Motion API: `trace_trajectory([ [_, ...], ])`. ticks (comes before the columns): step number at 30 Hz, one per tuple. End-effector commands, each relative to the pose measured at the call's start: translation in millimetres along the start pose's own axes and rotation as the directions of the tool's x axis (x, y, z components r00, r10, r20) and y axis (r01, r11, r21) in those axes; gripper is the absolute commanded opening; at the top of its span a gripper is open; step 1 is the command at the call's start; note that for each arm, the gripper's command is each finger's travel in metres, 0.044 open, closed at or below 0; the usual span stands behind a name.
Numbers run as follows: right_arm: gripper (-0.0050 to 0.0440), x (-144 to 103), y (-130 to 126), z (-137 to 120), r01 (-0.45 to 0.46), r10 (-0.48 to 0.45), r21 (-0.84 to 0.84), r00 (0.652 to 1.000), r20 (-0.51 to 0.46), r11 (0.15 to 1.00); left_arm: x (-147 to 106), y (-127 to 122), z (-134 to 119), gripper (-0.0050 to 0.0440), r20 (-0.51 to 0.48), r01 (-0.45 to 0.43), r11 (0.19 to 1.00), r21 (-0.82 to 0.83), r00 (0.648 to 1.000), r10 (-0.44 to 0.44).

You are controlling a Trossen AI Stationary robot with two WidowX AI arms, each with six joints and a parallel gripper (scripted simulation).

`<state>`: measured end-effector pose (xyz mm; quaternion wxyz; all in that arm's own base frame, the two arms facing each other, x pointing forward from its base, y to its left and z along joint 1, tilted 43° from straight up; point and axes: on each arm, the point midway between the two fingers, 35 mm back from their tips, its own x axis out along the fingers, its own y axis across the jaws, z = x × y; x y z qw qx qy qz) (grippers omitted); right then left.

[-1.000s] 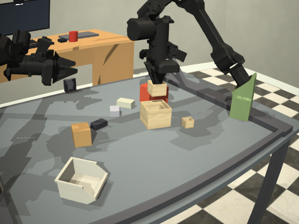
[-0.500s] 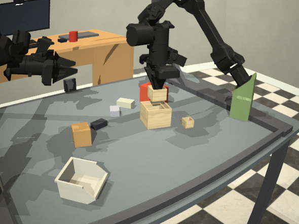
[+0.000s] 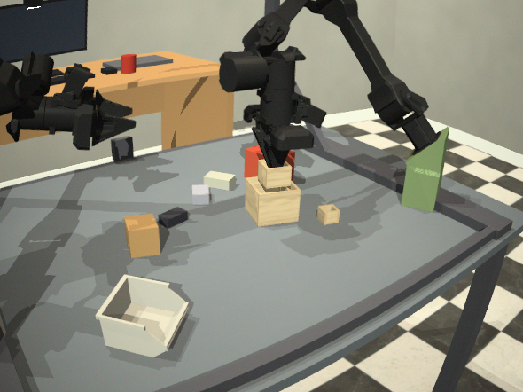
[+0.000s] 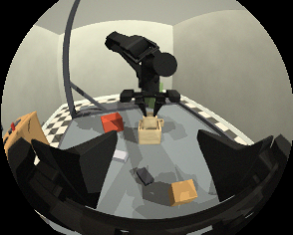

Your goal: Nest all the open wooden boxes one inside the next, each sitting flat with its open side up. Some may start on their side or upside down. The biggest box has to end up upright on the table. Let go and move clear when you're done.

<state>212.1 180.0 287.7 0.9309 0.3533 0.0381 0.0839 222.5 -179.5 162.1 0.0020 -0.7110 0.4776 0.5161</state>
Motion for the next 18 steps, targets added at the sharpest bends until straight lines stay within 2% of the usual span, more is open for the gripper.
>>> trace_trajectory([
  [1, 0.0400, -1.4, 2.1, 4.8, -0.005, 0.005, 0.011, 1.000, 0.010, 1.000, 0.1, 1.1, -4.5, 0.0187, -0.016, 0.005, 1.000, 0.012, 1.000, -0.005],
  [18, 0.0400, -1.4, 2.1, 4.8, -0.005, 0.005, 0.011, 1.000, 0.010, 1.000, 9.0, 0.2, -4.0, 0.0187, -0.009, 0.005, 1.000, 0.005, 1.000, -0.005],
])
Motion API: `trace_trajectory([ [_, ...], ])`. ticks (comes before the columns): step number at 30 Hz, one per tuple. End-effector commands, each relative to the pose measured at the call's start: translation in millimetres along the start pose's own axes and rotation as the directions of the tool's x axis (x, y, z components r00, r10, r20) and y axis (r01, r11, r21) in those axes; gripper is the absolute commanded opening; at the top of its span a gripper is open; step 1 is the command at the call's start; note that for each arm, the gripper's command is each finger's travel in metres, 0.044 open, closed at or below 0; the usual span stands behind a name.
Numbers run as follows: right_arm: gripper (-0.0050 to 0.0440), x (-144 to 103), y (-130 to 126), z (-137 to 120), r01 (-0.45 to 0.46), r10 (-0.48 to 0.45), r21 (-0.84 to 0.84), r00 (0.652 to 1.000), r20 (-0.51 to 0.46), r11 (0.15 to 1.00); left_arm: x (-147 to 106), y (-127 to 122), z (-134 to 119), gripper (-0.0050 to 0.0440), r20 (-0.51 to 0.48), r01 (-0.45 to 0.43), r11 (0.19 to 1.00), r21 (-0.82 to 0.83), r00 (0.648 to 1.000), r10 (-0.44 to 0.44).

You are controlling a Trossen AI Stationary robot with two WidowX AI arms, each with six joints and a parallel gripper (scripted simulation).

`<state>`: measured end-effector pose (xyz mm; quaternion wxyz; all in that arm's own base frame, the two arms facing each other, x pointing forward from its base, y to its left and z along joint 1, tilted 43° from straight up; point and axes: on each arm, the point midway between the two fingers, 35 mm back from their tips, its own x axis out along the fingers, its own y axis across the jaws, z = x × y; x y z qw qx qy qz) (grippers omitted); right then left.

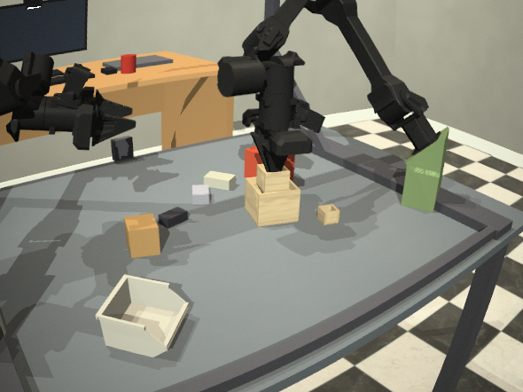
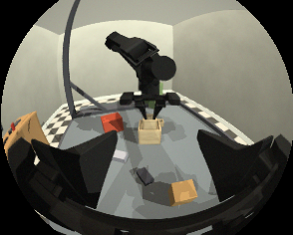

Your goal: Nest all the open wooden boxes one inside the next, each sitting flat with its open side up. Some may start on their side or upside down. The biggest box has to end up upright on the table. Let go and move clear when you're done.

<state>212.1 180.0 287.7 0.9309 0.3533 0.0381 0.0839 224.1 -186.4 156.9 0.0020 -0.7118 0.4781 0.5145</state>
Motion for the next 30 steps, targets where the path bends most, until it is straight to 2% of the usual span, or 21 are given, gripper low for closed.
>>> trace_trajectory([
  [1, 0.0400, -1, 2, 5, -0.005, 0.005, 0.011, 1.000, 0.010, 1.000, 1, 0, -2, 0.0187, -0.005, 0.005, 1.000, 0.003, 1.000, -0.005],
  [9, 0.0400, -1, 2, 5, -0.005, 0.005, 0.011, 1.000, 0.010, 1.000, 3, 1, -3, 0.0187, -0.011, 0.007, 1.000, 0.007, 1.000, -0.006],
  [30, 0.0400, -1, 2, 5, -0.005, 0.005, 0.011, 1.000, 0.010, 1.000, 29, 0, -2, 0.0187, -0.003, 0.005, 1.000, 0.001, 1.000, -0.005],
])
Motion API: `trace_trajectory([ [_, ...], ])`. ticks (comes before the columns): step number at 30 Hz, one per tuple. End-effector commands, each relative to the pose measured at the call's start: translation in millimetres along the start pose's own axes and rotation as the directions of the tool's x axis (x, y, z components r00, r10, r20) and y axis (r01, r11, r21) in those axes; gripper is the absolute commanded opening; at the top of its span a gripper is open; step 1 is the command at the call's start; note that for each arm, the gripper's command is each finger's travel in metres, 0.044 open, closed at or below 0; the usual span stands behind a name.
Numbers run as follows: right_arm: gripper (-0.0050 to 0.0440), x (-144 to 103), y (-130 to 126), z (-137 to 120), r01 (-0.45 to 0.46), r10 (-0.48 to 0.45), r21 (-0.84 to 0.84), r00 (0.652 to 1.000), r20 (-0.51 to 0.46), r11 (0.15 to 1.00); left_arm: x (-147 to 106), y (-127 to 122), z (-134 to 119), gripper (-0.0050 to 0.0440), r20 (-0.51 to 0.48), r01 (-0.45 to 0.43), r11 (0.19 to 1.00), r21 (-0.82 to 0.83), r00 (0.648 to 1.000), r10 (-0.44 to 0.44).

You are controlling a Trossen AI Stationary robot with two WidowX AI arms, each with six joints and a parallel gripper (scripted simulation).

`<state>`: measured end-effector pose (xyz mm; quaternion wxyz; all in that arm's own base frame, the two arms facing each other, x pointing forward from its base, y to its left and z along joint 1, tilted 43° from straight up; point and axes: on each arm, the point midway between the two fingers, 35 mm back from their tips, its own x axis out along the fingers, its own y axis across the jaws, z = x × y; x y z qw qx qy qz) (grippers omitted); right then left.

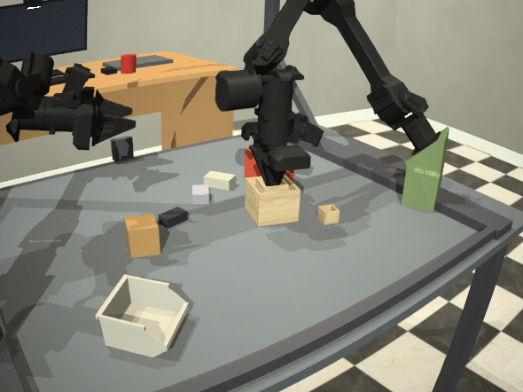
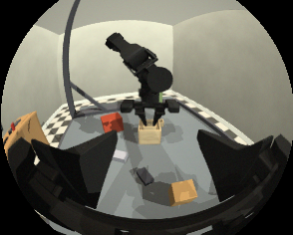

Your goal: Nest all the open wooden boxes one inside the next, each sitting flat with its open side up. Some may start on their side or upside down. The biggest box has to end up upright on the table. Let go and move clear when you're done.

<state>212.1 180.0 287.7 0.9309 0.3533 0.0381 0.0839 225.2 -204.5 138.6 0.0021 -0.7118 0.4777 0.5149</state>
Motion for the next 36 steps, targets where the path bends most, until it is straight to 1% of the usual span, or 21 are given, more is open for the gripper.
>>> trace_trajectory([
  [1, 0.0400, -1, 2, 5, -0.005, 0.005, 0.011, 1.000, 0.010, 1.000, 5, 0, -1, 0.0187, -0.004, 0.004, 1.000, 0.002, 1.000, -0.004],
  [10, 0.0400, -1, 2, 5, -0.005, 0.005, 0.011, 1.000, 0.010, 1.000, 17, 0, -1, 0.0187, -0.004, 0.004, 1.000, 0.002, 1.000, -0.004],
  [13, 0.0400, -1, 2, 5, -0.005, 0.005, 0.011, 1.000, 0.010, 1.000, 17, 1, -4, 0.0187, -0.012, 0.005, 1.000, 0.007, 1.000, -0.005],
  [17, 0.0400, -1, 2, 5, -0.005, 0.005, 0.011, 1.000, 0.010, 1.000, 20, 0, -1, 0.0187, -0.006, 0.004, 1.000, 0.003, 1.000, -0.004],
  [22, 0.0400, -1, 2, 5, -0.005, 0.005, 0.011, 1.000, 0.010, 1.000, 17, 2, -4, 0.0187, -0.020, 0.003, 1.000, 0.013, 1.000, -0.003],
  [27, 0.0400, -1, 2, 5, -0.005, 0.005, 0.011, 1.000, 0.010, 1.000, 18, 1, -1, 0.0187, -0.017, 0.003, 1.000, 0.011, 1.000, -0.003],
  [36, 0.0400, -1, 2, 5, -0.005, 0.005, 0.011, 1.000, 0.010, 1.000, 17, 2, -4, 0.0187, -0.020, 0.003, 1.000, 0.013, 1.000, -0.003],
])
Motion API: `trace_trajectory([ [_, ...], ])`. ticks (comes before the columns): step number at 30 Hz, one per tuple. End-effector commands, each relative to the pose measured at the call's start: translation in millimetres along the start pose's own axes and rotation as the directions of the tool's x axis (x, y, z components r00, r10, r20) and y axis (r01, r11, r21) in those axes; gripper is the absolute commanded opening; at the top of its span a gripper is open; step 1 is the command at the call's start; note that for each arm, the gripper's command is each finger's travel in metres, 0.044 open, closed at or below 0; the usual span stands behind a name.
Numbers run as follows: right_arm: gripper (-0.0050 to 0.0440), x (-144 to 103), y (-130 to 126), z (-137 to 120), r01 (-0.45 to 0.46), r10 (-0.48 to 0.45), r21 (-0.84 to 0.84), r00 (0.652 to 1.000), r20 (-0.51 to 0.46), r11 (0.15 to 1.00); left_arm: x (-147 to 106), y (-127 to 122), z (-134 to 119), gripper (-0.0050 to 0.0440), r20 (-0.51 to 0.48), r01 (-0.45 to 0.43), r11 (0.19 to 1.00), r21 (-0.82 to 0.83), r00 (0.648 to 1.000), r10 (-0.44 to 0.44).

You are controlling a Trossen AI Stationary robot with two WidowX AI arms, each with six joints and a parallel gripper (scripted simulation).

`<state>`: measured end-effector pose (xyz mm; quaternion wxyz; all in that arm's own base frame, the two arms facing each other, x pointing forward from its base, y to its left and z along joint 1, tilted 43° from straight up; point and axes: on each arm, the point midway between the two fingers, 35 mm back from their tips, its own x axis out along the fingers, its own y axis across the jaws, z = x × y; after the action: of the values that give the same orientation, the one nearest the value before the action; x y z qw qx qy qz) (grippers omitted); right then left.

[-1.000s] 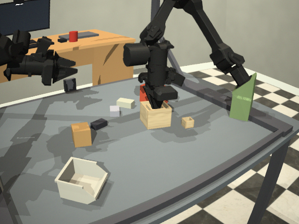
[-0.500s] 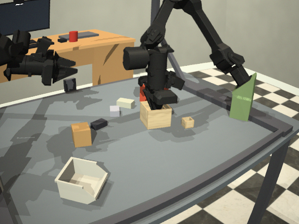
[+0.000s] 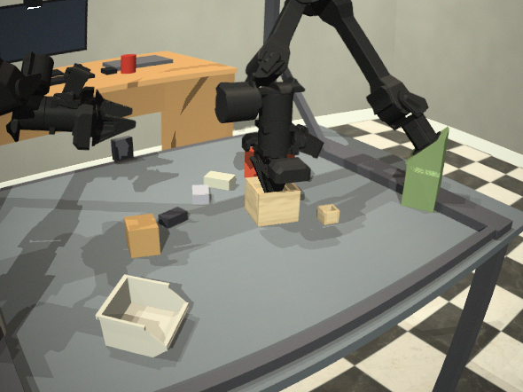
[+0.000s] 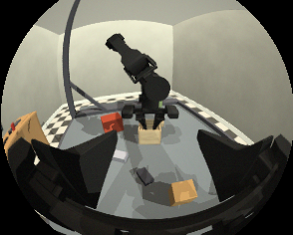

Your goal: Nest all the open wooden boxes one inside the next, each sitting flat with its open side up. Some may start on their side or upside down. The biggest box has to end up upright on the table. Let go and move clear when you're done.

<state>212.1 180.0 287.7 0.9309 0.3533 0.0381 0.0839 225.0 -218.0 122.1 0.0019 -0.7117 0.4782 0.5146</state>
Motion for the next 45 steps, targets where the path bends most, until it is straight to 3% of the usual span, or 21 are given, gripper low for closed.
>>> trace_trajectory([
  [1, 0.0400, -1, 2, 5, -0.005, 0.005, 0.011, 1.000, 0.010, 1.000, -5, 3, -6, 0.0187, -0.021, 0.007, 1.000, 0.013, 1.000, -0.007],
  [2, 0.0400, -1, 2, 5, -0.005, 0.005, 0.011, 1.000, 0.010, 1.000, -4, 3, -5, 0.0187, -0.019, 0.007, 1.000, 0.012, 1.000, -0.007],
  [5, 0.0400, -1, 2, 5, -0.005, 0.005, 0.011, 1.000, 0.010, 1.000, -4, 2, -4, 0.0115, -0.017, 0.004, 1.000, 0.011, 1.000, -0.003],
  [8, 0.0400, -1, 2, 5, -0.005, 0.005, 0.011, 1.000, 0.010, 1.000, -4, 2, -4, 0.0095, -0.016, 0.002, 1.000, 0.011, 1.000, -0.002],
  [24, 0.0400, -1, 2, 5, -0.005, 0.005, 0.011, 1.000, 0.010, 1.000, -4, 2, -4, 0.0002, -0.016, 0.002, 1.000, 0.011, 1.000, -0.002],
  [31, 0.0400, -1, 2, 5, -0.005, 0.005, 0.011, 1.000, 0.010, 1.000, -4, 2, -4, 0.0000, -0.016, 0.002, 1.000, 0.011, 1.000, -0.002],
  [35, 0.0400, -1, 2, 5, -0.005, 0.005, 0.011, 1.000, 0.010, 1.000, -13, 3, -9, 0.0000, -0.031, 0.008, 0.987, 0.158, 1.000, -0.003],
  [42, 0.0400, -1, 2, 5, -0.005, 0.005, 0.011, 1.000, 0.010, 1.000, -27, 1, -9, -0.0003, -0.022, 0.015, 0.867, 0.497, 1.000, -0.005],
  [44, 0.0400, -1, 2, 5, -0.005, 0.005, 0.011, 1.000, 0.010, 1.000, -27, 1, -9, -0.0003, -0.022, 0.015, 0.867, 0.497, 1.000, -0.005],
  [45, 0.0400, -1, 2, 5, -0.005, 0.005, 0.011, 1.000, 0.010, 1.000, -29, 1, -9, -0.0004, -0.021, 0.017, 0.817, 0.577, 1.000, -0.005],
])
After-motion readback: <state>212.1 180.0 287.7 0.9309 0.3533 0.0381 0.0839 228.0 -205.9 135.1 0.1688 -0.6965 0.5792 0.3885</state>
